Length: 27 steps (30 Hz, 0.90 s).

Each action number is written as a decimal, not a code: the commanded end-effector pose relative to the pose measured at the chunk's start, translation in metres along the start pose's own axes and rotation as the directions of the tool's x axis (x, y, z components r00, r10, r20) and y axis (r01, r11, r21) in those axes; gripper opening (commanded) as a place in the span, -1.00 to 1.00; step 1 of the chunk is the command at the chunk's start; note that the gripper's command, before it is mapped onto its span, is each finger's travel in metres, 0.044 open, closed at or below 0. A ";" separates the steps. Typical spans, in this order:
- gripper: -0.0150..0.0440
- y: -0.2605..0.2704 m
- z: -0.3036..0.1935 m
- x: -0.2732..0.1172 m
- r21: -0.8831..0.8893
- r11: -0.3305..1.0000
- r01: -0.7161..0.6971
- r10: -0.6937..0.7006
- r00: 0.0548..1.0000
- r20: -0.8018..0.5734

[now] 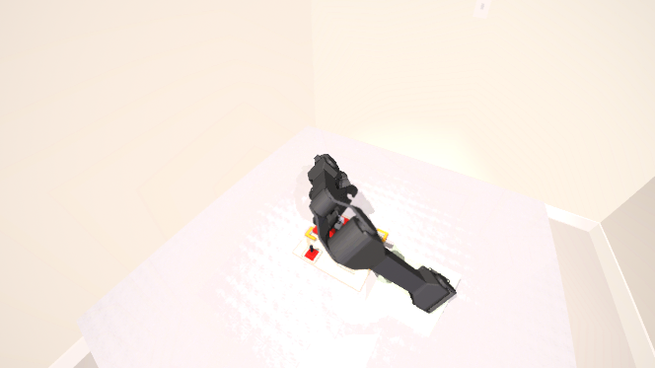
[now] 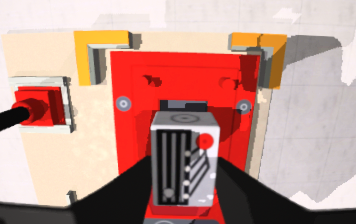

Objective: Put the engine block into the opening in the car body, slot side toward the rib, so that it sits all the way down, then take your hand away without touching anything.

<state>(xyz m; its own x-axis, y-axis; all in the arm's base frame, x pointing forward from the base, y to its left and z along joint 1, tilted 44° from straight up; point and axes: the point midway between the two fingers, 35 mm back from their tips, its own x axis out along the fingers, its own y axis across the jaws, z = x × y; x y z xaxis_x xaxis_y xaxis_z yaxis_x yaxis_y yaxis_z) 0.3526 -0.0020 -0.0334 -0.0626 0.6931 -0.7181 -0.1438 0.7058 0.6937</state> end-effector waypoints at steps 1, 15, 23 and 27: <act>0.05 -0.001 0.000 0.002 -0.007 1.000 0.002 -0.002 1.000 -0.002; 0.05 -0.001 0.000 0.005 0.016 1.000 0.002 -0.002 1.000 -0.002; 0.05 -0.001 0.000 0.006 0.012 1.000 0.002 -0.002 1.000 -0.002; 0.05 -0.001 0.000 0.007 0.013 1.000 0.002 -0.002 1.000 -0.002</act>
<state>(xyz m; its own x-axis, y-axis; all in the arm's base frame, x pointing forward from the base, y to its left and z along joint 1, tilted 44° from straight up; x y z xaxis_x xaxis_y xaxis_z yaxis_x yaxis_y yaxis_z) 0.3526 0.0017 -0.0381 -0.0638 0.6907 -0.7203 -0.1364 0.7090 0.6919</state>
